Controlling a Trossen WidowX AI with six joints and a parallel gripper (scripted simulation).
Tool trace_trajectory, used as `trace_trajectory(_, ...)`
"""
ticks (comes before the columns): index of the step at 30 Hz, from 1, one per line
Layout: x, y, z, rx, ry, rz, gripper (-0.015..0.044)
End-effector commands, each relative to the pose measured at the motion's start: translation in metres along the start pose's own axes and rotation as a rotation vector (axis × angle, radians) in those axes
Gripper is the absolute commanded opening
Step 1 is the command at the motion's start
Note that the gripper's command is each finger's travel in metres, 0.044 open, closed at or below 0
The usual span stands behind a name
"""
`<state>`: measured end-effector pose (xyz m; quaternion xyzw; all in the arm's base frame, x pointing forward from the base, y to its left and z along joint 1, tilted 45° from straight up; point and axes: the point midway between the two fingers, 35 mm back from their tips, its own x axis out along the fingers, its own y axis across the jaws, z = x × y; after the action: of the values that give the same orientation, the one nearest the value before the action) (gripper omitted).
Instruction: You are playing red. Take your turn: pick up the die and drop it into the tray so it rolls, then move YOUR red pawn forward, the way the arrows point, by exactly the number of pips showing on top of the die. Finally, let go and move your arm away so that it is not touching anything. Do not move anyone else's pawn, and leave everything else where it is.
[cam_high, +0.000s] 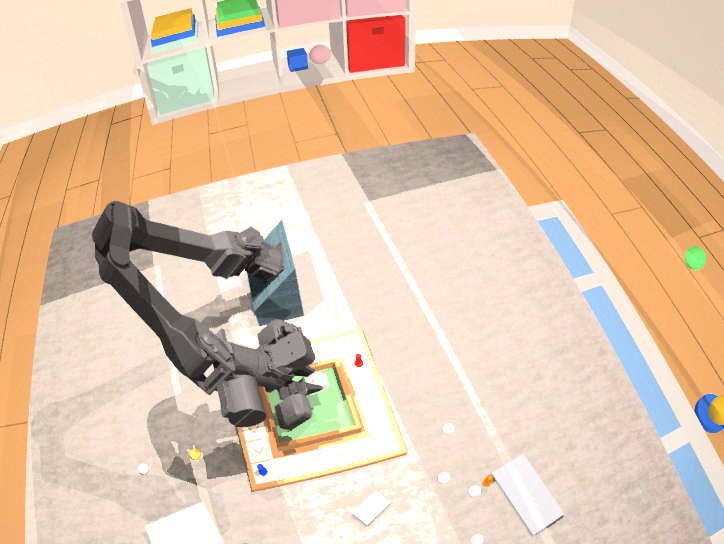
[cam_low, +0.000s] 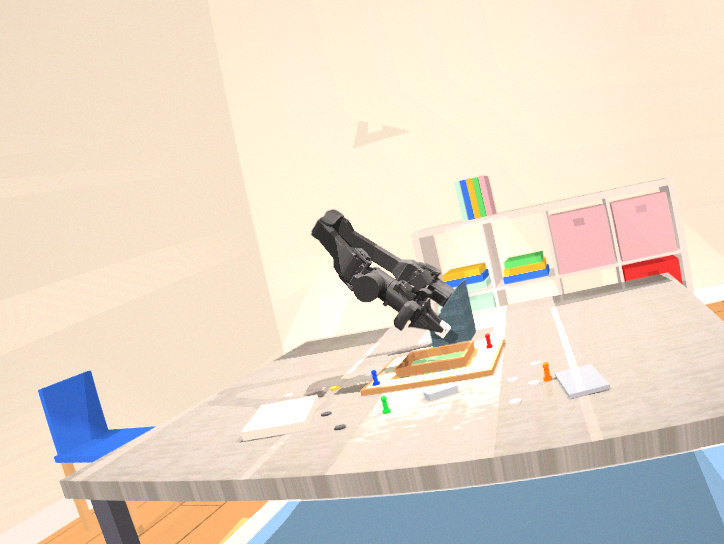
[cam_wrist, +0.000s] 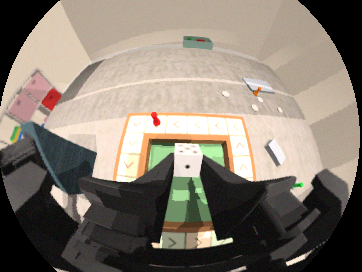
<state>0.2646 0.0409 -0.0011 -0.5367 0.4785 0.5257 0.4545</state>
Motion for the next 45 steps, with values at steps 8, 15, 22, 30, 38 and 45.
trace_trajectory(8,-0.045,-0.005,0.009,-0.024,-0.108,-0.043,0.0000)
trace_trajectory(15,-0.052,-0.003,0.010,-0.024,-0.108,-0.043,0.0000)
trace_trajectory(22,-0.053,-0.004,0.010,-0.024,-0.108,-0.043,0.0000)
trace_trajectory(30,-0.053,-0.004,0.010,-0.024,-0.108,-0.043,0.0000)
trace_trajectory(38,-0.053,-0.004,0.010,-0.024,-0.108,-0.043,0.0000)
trace_trajectory(45,-0.053,-0.004,0.010,-0.024,-0.108,-0.043,0.0000)
